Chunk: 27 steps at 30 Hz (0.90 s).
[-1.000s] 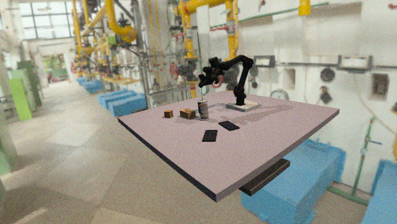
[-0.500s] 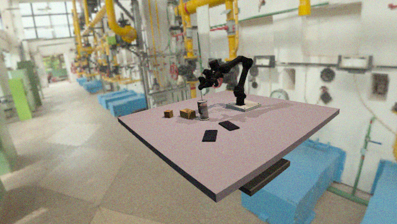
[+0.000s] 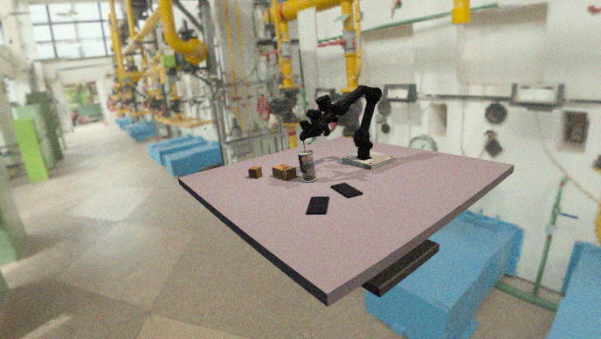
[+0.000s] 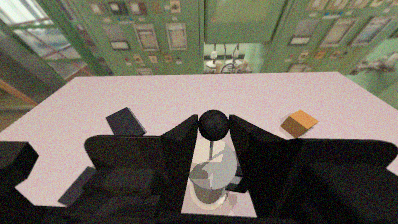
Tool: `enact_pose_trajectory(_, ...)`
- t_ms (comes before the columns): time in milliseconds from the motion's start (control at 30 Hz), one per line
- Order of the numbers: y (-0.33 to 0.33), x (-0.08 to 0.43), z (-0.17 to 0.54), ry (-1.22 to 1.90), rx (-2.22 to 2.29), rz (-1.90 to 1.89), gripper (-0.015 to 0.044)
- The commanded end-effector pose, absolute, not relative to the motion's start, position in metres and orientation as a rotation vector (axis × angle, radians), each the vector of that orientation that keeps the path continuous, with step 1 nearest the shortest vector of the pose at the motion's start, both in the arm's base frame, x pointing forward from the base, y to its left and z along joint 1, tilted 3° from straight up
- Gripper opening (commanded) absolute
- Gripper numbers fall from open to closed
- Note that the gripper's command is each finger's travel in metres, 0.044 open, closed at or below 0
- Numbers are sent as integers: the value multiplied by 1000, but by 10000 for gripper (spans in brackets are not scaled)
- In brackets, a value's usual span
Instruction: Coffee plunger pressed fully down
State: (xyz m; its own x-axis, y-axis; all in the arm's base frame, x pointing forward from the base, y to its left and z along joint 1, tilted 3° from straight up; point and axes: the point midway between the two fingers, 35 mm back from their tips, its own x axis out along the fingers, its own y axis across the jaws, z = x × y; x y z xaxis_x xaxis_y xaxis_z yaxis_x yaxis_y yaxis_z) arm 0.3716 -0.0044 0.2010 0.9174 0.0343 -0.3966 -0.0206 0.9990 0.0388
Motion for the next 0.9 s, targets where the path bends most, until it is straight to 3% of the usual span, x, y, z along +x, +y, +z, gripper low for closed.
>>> enact_pose_trajectory(0,-3,367,163,501,43,27,116)
enact_pose_trajectory(867,-2,381,161,499,43,27,116)
